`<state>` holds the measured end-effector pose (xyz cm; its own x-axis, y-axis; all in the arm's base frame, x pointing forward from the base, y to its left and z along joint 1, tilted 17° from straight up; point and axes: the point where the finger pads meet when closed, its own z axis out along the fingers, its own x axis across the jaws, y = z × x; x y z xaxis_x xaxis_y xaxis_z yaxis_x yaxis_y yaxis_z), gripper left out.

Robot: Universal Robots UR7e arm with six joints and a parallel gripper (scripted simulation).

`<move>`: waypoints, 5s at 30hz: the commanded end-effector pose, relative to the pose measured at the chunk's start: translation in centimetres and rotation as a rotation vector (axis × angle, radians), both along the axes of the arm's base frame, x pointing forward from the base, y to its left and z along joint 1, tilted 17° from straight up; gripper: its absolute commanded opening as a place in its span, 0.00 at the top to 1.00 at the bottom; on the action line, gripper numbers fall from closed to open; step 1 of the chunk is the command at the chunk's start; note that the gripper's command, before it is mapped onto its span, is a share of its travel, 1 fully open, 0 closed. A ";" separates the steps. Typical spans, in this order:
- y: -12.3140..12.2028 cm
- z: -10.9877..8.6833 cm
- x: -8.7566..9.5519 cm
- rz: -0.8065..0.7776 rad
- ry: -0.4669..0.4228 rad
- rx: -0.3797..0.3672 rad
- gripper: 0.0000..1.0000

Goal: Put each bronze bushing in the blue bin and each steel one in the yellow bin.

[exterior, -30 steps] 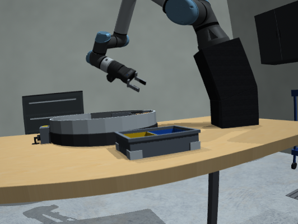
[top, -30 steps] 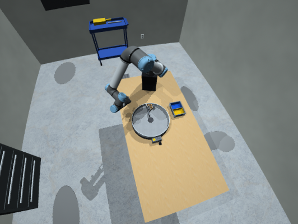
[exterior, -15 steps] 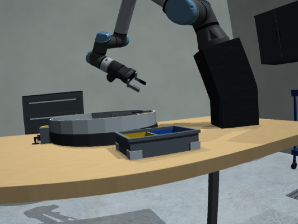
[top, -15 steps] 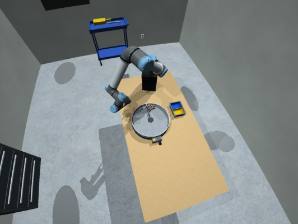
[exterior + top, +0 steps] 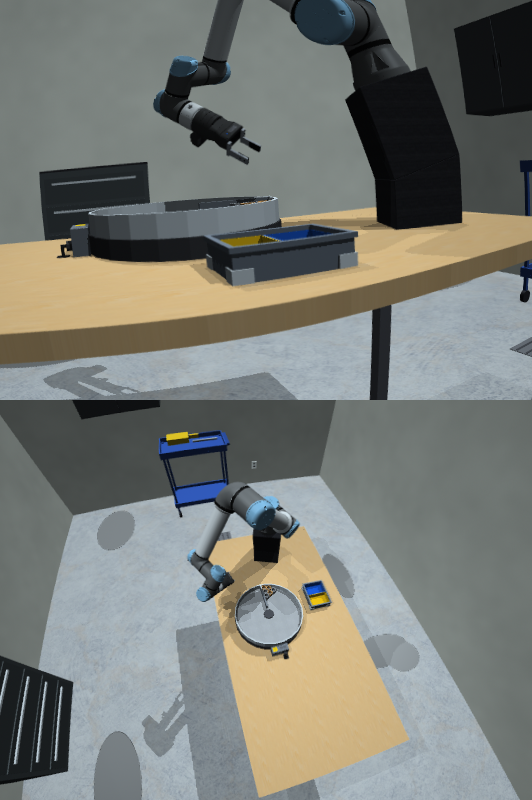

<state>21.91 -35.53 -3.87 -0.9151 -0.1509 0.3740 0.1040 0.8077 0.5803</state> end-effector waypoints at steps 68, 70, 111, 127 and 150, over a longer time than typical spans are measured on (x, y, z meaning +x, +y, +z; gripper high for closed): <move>0.0 0.0 0.0 0.000 0.000 -0.001 0.00; 0.0 0.0 0.0 0.000 0.000 -0.001 0.00; 10.0 5.7 5.4 0.000 0.000 -0.001 0.00; 18.2 10.4 9.9 0.000 0.000 -0.001 0.00; 27.3 15.6 14.9 0.000 0.000 -0.001 0.00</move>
